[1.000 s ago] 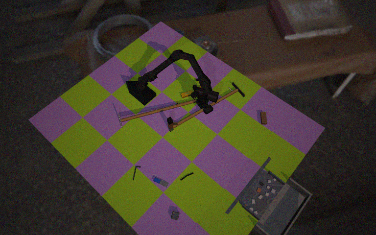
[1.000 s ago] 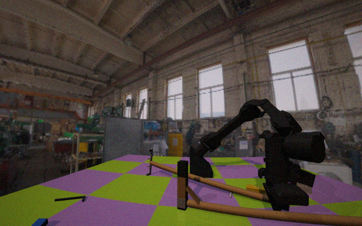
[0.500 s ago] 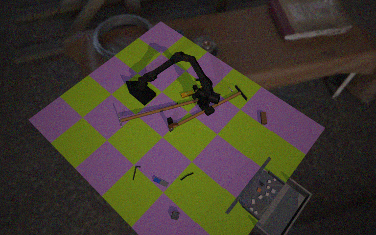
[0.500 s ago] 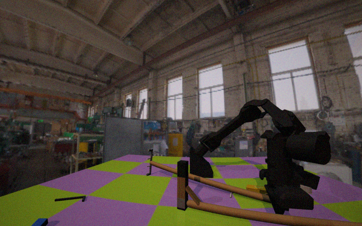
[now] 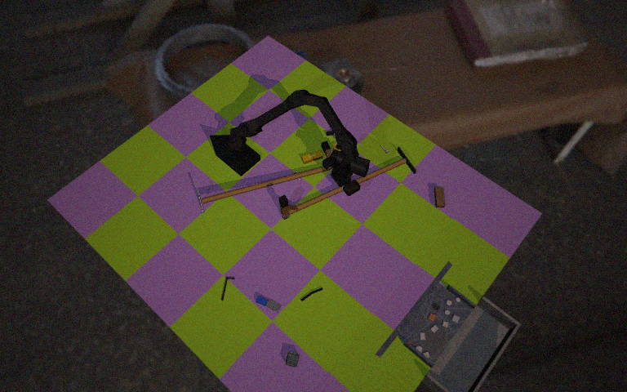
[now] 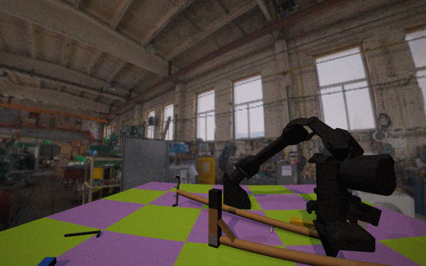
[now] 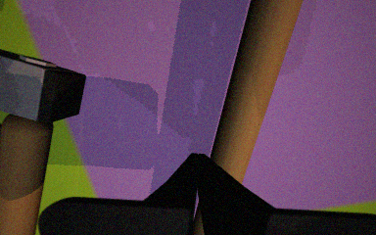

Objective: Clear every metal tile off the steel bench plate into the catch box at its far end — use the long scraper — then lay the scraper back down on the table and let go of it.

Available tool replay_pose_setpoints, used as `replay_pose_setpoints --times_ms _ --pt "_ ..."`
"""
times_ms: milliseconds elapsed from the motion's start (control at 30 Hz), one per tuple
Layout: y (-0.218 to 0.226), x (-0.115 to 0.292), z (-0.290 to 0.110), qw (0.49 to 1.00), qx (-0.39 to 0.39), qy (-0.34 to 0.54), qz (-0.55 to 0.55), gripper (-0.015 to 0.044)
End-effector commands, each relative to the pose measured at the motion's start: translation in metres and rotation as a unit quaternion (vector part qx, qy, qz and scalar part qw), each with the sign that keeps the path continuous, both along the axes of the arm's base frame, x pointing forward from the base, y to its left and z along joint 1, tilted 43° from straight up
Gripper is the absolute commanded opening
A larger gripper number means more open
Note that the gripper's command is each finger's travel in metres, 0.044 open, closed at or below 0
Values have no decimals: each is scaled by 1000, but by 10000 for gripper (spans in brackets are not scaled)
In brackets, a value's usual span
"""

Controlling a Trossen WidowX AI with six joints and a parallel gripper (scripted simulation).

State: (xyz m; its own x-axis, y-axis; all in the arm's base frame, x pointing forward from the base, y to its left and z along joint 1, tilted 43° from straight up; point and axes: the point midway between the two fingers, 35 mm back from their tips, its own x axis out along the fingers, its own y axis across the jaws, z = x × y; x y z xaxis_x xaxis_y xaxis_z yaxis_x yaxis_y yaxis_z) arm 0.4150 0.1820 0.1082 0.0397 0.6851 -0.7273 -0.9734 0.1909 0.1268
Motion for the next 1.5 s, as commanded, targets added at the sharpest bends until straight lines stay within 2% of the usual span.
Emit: replay_pose_setpoints --times_ms 0,1233,1467 --pt "1 4 -4 1000 1 1 4 0" --pt "-9 38 -14 1000 1 0 4 0" --pt "-25 37 8 1000 -1 -3 -1 0"
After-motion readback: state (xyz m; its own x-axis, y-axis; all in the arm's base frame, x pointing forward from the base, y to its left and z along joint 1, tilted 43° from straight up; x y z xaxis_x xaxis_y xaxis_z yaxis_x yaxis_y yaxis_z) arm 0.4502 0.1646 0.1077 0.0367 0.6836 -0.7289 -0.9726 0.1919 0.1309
